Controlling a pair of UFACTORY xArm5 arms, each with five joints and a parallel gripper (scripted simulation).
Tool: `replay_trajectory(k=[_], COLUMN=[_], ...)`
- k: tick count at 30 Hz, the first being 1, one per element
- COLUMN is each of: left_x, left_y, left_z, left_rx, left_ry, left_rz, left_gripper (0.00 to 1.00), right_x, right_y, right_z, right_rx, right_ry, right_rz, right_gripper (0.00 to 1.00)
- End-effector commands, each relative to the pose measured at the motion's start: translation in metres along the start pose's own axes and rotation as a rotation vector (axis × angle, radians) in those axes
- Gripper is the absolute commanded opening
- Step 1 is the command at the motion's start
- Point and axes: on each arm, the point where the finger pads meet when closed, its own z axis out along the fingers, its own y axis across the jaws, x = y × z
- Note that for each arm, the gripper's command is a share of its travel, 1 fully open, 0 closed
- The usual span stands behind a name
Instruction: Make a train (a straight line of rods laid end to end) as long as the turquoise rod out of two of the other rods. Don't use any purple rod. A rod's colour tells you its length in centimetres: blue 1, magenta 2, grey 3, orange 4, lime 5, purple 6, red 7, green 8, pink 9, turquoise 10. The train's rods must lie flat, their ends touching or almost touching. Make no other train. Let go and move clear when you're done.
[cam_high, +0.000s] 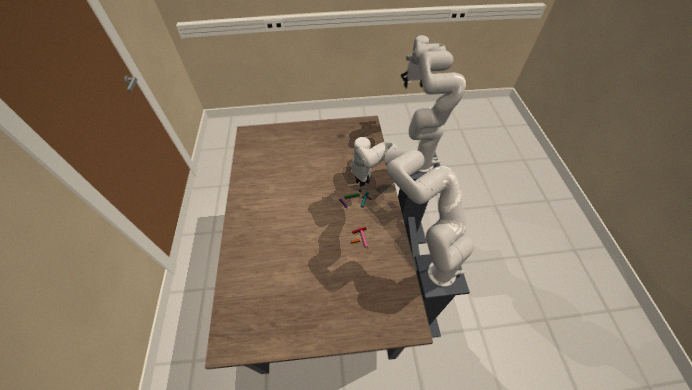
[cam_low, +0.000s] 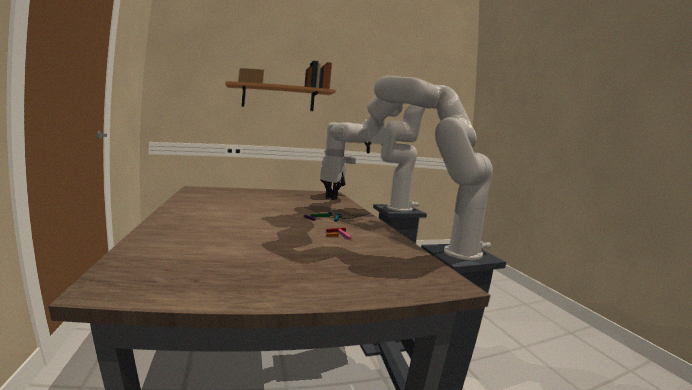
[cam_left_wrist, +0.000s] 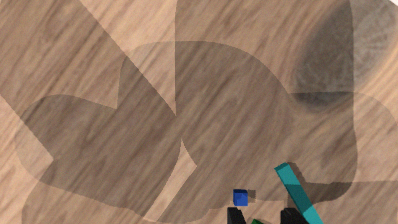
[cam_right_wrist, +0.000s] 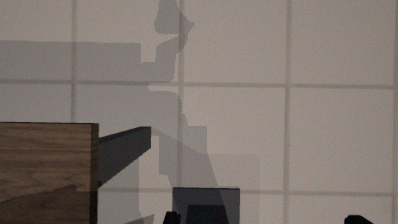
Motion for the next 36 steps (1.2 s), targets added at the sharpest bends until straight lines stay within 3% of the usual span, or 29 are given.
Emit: replay_trajectory(k=[1, 18, 36], left_x=[0.0, 0.0, 0.0], left_y=[-0.002, -0.002, -0.003], left_z=[-0.002, 0.009, 0.034], left_rx=[0.005, 0.005, 0.005], left_ry=[0.0, 0.0, 0.0], left_rz=[0.0, 0.0, 0.0], left_gripper=[0.26, 0.26, 0.26], right_x=[0.001, 0.001, 0.001], right_y=[0.0, 0.0, 0.0], right_z=[-0.002, -0.002, -0.002], right_rx=[0.0, 0.0, 0.0], right_ry=[0.004, 0.004, 0.004], right_rz=[0.0, 0.0, 0.0], right_gripper=[1.0, 1.0, 1.0])
